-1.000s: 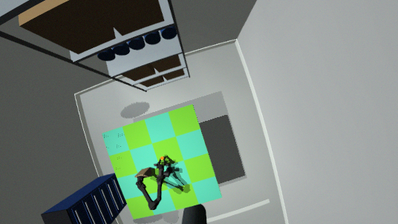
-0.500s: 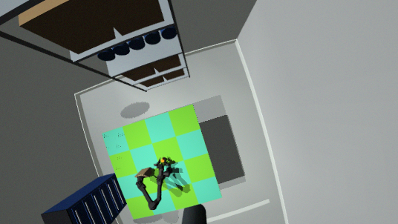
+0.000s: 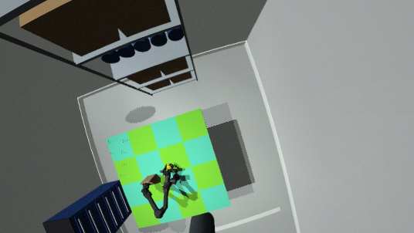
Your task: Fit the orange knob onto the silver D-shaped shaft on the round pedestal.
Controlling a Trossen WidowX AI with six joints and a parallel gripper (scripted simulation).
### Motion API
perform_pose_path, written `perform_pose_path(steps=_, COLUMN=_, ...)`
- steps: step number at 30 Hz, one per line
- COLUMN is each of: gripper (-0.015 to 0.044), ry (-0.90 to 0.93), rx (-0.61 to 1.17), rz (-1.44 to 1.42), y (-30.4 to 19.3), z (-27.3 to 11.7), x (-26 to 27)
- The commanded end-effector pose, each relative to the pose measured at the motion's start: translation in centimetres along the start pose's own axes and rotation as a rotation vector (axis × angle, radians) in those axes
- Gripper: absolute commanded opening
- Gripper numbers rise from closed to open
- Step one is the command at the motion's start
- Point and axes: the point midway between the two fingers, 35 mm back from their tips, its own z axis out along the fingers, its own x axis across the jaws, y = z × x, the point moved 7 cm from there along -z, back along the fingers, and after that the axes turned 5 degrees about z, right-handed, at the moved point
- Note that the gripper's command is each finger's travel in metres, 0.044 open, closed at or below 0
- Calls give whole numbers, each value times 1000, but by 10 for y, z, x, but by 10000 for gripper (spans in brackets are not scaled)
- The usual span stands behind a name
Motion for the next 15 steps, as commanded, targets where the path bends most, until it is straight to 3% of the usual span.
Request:
perform_pose_path(steps=1, gripper=365, ry=-1, rx=-3, rz=0, y=0, z=0, x=0)
perform_pose_path(steps=4, gripper=440, ry=-1, rx=-3, rz=0, y=0, z=0, x=0)
perform_pose_path(steps=10, gripper=440, ry=-1, rx=-3, rz=0, y=2, z=-1, x=0)
perform_pose_path(steps=15, gripper=440, ry=-1, rx=-2, rz=0, y=56, z=-27, x=2)
